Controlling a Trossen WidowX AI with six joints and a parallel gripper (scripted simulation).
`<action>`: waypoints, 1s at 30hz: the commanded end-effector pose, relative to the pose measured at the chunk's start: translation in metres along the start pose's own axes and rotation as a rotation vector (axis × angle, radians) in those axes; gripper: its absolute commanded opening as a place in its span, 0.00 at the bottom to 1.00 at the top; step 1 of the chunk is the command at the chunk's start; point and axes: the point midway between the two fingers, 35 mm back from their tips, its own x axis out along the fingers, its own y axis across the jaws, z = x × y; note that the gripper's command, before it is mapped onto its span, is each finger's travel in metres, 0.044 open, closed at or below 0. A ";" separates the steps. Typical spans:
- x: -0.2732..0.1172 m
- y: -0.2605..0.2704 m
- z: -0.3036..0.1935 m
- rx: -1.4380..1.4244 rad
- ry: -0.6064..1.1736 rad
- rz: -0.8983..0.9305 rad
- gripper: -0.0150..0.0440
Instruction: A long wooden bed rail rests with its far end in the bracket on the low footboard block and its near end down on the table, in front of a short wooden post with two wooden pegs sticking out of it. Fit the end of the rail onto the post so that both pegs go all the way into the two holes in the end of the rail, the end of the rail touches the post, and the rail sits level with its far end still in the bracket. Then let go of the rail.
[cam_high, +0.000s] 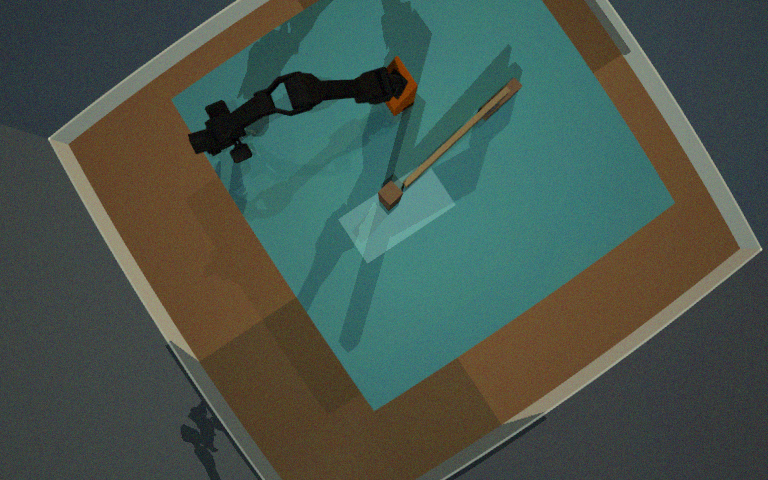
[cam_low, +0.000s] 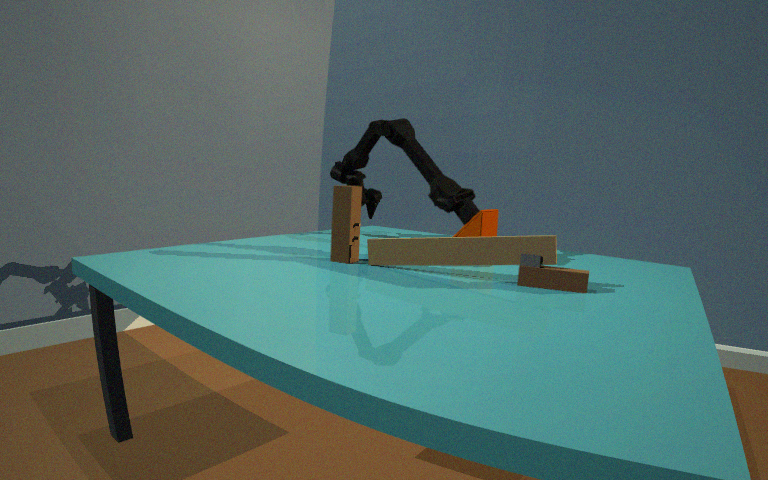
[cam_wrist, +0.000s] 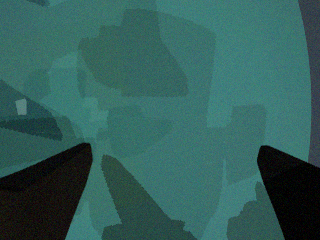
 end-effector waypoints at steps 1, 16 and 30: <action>-0.015 0.034 0.007 -0.048 -0.041 0.068 1.00; -0.097 0.216 0.004 -0.252 -0.176 0.467 1.00; -0.187 0.328 -0.060 -0.560 -0.240 0.701 1.00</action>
